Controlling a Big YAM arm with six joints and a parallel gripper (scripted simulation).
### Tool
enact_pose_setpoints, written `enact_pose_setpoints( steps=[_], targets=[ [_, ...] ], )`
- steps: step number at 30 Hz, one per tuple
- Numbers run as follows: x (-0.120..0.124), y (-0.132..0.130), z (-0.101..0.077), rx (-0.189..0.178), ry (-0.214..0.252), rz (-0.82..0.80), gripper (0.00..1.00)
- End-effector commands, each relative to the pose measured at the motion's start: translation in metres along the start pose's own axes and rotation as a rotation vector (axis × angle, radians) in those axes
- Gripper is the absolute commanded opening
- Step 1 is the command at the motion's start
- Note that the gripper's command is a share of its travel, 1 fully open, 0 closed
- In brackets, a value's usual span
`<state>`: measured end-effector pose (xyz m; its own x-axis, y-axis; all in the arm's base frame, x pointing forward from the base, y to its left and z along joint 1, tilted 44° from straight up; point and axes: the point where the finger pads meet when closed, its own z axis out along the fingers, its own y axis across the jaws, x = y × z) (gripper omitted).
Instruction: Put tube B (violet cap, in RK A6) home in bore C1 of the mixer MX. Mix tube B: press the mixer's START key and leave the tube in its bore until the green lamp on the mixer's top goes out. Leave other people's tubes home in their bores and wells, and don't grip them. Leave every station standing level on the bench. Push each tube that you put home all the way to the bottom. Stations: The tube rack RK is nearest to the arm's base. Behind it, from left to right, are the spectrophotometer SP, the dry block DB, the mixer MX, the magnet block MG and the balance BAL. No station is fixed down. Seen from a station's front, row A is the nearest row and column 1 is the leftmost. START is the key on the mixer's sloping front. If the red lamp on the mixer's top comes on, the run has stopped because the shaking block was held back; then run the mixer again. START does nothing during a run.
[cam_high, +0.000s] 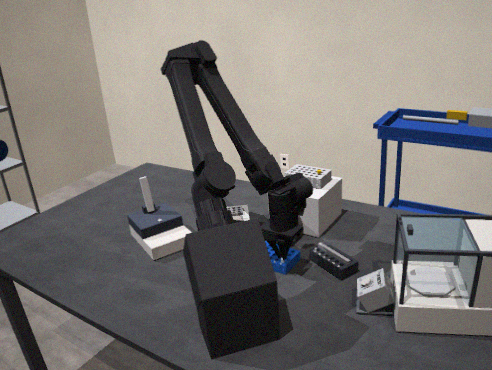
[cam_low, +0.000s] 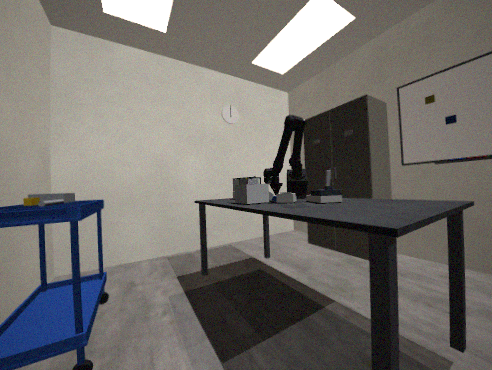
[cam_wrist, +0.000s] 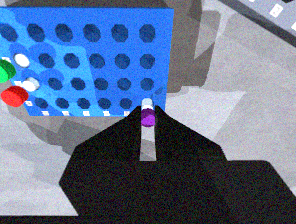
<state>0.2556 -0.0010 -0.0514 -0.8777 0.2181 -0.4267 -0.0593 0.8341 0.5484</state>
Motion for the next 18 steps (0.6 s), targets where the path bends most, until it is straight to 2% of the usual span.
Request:
enact_pose_setpoints(
  steps=[1, 18],
  targets=[
    [-0.0016, 0.0027, -0.0025, -0.003, -0.003, -0.020, 0.09],
    [-0.0052, -0.0009, -0.0124, 0.004, -0.016, -0.010, 0.09]
  ],
)
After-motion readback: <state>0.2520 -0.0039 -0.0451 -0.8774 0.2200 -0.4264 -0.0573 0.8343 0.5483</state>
